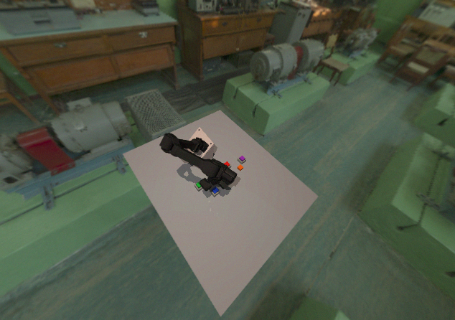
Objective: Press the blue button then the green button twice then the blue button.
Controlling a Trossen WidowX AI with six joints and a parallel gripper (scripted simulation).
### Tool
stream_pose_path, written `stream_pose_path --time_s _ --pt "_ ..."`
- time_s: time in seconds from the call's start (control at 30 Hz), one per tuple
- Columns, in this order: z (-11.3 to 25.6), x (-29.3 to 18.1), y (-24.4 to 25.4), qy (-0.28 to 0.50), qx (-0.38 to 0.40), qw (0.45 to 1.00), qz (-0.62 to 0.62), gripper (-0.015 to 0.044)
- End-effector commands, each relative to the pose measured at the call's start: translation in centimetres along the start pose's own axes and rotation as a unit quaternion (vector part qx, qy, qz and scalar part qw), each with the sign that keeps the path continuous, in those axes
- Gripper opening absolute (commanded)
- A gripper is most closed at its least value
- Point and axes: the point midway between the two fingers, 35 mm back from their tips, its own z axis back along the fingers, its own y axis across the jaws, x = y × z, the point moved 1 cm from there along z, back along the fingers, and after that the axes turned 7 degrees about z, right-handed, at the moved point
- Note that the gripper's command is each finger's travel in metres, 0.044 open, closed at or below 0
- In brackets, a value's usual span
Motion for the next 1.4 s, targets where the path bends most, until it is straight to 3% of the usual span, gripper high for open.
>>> stream_pose_path --time_s 0.0,0.23,1.37 --pt "0.1 0.7 0.5 -0.002 0.003 1.000 -0.004 0.0020" --pt "-6.1 0.7 0.4 -0.002 0.001 1.000 -0.005 0.0020" --pt "-9.6 0.7 0.4 -0.002 0.001 1.000 -0.005 0.0020"
